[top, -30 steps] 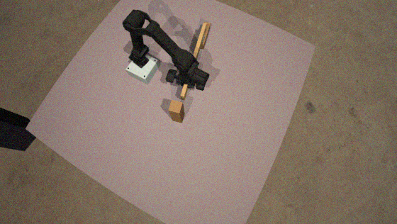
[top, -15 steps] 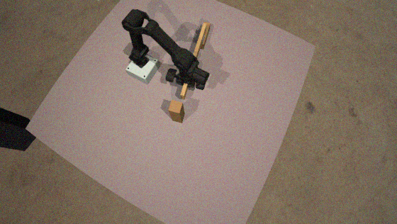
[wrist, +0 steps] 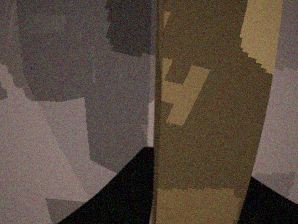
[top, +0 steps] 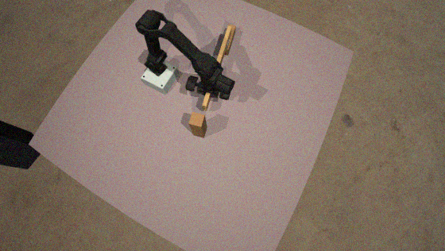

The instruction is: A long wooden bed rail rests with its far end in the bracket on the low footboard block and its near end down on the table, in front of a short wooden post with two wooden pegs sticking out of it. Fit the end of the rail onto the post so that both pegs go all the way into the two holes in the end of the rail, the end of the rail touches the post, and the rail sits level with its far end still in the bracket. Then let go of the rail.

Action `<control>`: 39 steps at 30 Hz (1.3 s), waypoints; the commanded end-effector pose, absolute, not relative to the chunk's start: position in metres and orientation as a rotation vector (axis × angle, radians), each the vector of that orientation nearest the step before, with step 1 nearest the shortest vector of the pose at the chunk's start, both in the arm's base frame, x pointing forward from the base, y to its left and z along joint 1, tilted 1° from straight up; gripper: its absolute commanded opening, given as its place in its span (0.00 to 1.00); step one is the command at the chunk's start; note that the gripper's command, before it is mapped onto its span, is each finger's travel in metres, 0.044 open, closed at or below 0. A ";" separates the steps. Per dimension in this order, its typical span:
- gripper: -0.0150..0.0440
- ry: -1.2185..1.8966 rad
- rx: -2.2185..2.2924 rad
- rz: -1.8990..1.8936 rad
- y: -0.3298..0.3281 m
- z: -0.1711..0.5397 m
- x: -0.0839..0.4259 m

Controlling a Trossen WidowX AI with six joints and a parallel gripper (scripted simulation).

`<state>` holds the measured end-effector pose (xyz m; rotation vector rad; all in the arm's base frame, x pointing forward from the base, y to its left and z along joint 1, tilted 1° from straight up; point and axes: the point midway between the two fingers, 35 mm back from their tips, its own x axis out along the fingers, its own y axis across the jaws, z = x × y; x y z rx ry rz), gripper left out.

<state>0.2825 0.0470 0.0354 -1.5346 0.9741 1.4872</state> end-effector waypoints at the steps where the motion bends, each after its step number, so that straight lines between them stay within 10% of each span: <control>1: 0.25 0.965 -1.532 1.482 0.048 0.040 0.284; 39: 0.25 0.965 -1.532 1.482 0.048 0.040 0.283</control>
